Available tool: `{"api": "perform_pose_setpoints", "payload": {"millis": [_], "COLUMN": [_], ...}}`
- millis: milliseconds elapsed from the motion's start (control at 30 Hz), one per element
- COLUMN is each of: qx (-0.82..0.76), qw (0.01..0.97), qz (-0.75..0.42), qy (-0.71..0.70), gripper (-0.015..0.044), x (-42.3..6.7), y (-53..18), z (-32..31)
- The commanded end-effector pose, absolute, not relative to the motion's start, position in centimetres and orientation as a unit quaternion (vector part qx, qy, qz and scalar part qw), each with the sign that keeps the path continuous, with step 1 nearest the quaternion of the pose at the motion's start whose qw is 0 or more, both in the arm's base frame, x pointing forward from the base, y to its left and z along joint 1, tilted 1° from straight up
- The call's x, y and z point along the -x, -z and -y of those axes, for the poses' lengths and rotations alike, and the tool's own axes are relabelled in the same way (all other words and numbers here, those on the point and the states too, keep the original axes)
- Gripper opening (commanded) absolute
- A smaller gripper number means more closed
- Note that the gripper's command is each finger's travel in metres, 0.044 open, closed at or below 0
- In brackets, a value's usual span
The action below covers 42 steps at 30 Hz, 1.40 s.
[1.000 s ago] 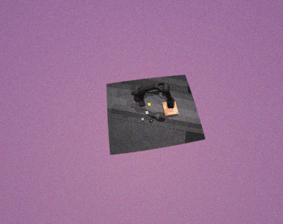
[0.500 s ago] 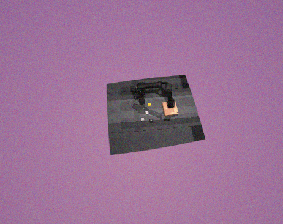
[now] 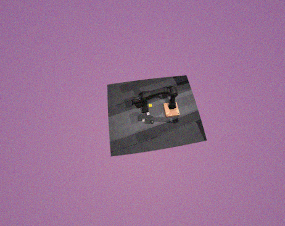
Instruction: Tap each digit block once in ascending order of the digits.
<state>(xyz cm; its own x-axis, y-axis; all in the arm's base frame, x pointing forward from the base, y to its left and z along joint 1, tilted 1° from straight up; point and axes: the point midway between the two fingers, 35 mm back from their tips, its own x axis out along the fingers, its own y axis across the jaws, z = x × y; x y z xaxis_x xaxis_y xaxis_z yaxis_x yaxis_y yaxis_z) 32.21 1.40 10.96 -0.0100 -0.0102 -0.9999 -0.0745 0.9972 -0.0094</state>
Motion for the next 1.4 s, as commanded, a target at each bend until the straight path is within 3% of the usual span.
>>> {"api": "perform_pose_setpoints", "payload": {"millis": [0, 233, 400, 600, 1367], "qx": [0.029, 0.034, 0.034, 0.034, 0.034], "qw": [0.705, 0.707, 0.707, 0.707, 0.707], "qz": [-0.708, -0.706, -0.706, -0.706, -0.706], "qy": [-0.027, -0.036, -0.036, -0.036, -0.036], "gripper": [0.002, 0.002, 0.002, 0.002, 0.002], "x": [-29.7, -23.9, -23.8, -23.8, -23.7], "y": [-11.1, -11.0, -10.7, -3.1, -0.3], "z": [-7.1, -14.6, -14.8, -14.8, -14.8]}}
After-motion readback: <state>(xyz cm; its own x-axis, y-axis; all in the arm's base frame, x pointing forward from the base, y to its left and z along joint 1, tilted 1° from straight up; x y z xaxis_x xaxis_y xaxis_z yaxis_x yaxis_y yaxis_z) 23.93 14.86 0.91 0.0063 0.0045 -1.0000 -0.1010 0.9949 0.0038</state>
